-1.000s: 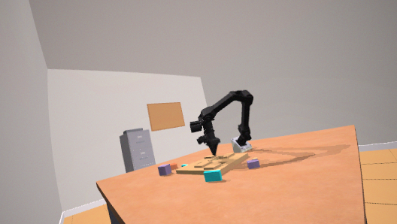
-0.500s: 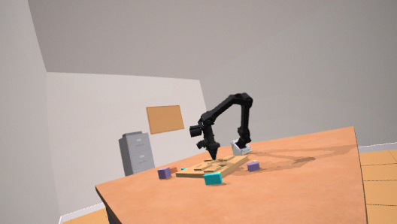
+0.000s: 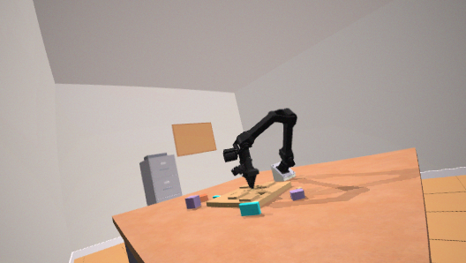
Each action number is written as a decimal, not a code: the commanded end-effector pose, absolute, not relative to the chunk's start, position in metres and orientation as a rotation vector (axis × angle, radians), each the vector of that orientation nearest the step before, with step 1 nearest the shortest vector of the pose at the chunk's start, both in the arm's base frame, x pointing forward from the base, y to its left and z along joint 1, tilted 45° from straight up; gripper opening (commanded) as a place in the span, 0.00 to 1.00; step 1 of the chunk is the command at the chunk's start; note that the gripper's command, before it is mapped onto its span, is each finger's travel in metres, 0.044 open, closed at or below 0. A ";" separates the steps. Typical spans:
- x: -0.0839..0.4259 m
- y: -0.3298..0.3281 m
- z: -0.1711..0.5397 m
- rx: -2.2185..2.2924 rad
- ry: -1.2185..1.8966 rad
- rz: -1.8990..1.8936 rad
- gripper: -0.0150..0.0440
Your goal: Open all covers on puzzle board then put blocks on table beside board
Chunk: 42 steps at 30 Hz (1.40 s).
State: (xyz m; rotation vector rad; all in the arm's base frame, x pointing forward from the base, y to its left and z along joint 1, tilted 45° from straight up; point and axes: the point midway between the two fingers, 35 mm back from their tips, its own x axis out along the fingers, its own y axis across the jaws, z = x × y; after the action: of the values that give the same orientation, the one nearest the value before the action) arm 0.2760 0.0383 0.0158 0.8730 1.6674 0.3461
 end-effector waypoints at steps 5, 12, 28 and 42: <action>0.274 0.040 0.015 0.884 1.672 0.345 0.50; 0.274 0.042 0.013 0.884 1.672 0.345 0.50; 0.275 0.046 0.008 0.873 1.667 0.347 0.49; 0.276 0.044 0.010 0.874 1.667 0.346 0.39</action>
State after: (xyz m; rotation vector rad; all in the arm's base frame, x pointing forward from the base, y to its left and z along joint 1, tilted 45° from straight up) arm 0.2748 0.0457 0.0083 0.8775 1.6699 0.3440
